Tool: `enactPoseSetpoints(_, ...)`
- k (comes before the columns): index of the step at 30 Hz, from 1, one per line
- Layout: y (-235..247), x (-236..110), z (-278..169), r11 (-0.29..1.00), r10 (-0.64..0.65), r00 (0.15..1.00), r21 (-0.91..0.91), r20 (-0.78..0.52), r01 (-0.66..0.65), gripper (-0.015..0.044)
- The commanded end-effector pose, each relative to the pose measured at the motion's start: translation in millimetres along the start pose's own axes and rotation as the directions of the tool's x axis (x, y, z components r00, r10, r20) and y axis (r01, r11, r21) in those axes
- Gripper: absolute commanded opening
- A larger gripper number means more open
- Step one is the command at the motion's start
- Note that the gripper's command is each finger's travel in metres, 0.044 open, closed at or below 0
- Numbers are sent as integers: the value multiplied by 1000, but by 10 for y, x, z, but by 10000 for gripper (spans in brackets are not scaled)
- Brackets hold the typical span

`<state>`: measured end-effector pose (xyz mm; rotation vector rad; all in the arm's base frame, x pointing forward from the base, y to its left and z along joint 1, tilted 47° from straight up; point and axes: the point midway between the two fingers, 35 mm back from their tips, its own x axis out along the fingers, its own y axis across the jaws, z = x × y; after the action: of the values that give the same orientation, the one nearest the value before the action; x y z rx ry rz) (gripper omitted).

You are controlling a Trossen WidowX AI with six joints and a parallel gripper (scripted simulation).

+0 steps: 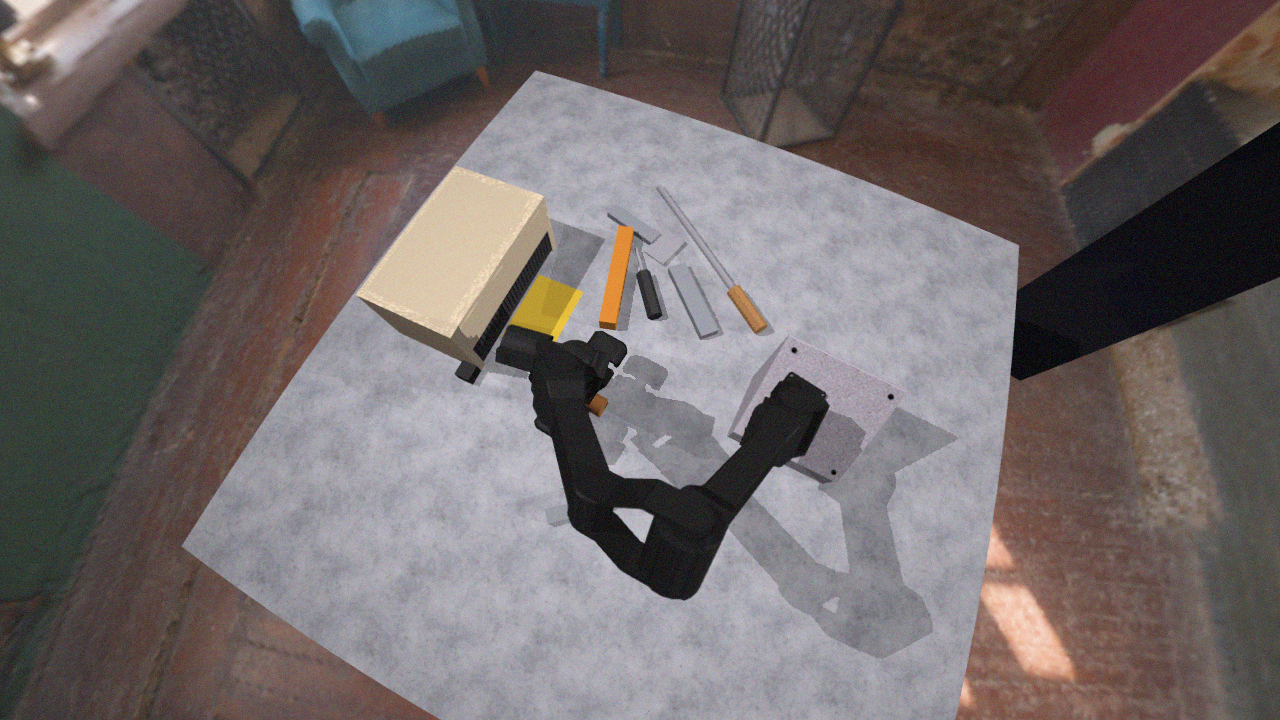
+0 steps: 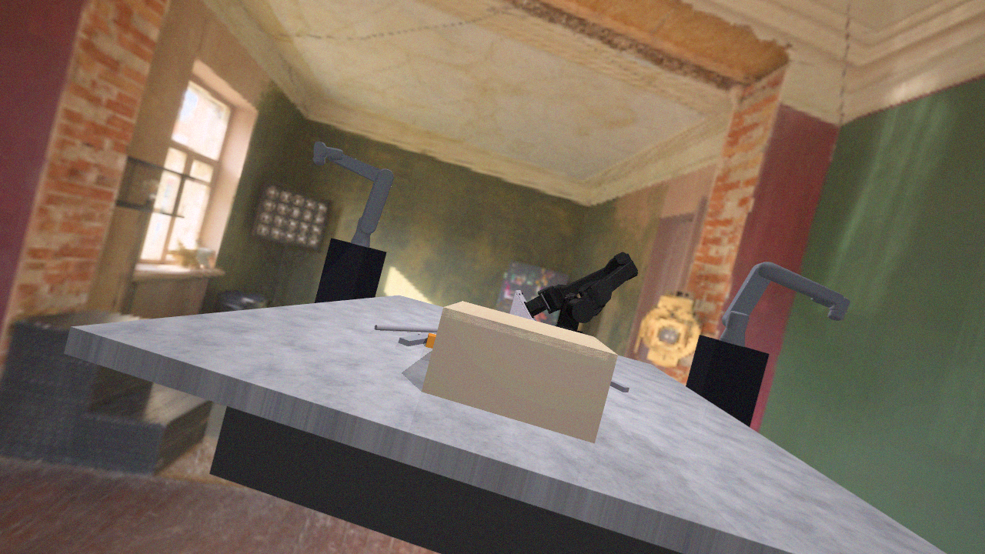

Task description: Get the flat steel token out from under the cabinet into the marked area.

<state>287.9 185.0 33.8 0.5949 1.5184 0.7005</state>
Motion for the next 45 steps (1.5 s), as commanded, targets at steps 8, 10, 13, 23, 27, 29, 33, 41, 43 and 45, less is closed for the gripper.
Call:
enactPoseSetpoints(8, 3, 9, -158, 1000, -2, 1000, 7, -6, 2, 0)
enactPoseSetpoints(10, 5, 9, -181, 1000, -2, 1000, 8, -6, 2, 0)
enactPoseSetpoints(13, 7, 9, -216, 1000, -2, 1000, 8, -6, 2, 0)
enactPoseSetpoints(23, 16, 9, -332, 1000, -1, 1000, 8, -6, 2, 0)
enactPoseSetpoints(27, 19, 10, -378, 1000, -1, 1000, 8, -7, 1, 0)
enactPoseSetpoints(29, 21, 10, -401, 1000, -1, 1000, 9, -7, 1, 0)
enactPoseSetpoints(33, 25, 10, -447, 1000, -1, 1000, 9, -7, 1, 0)
enactPoseSetpoints(41, 33, 9, -543, 1000, -1, 1000, 9, -7, 1, 0)
enactPoseSetpoints(43, 35, 9, -568, 1000, -1, 1000, 9, -7, 1, 0)
enactPoseSetpoints(45, 37, 9, -592, 1000, -1, 1000, 9, -7, 1, 0)
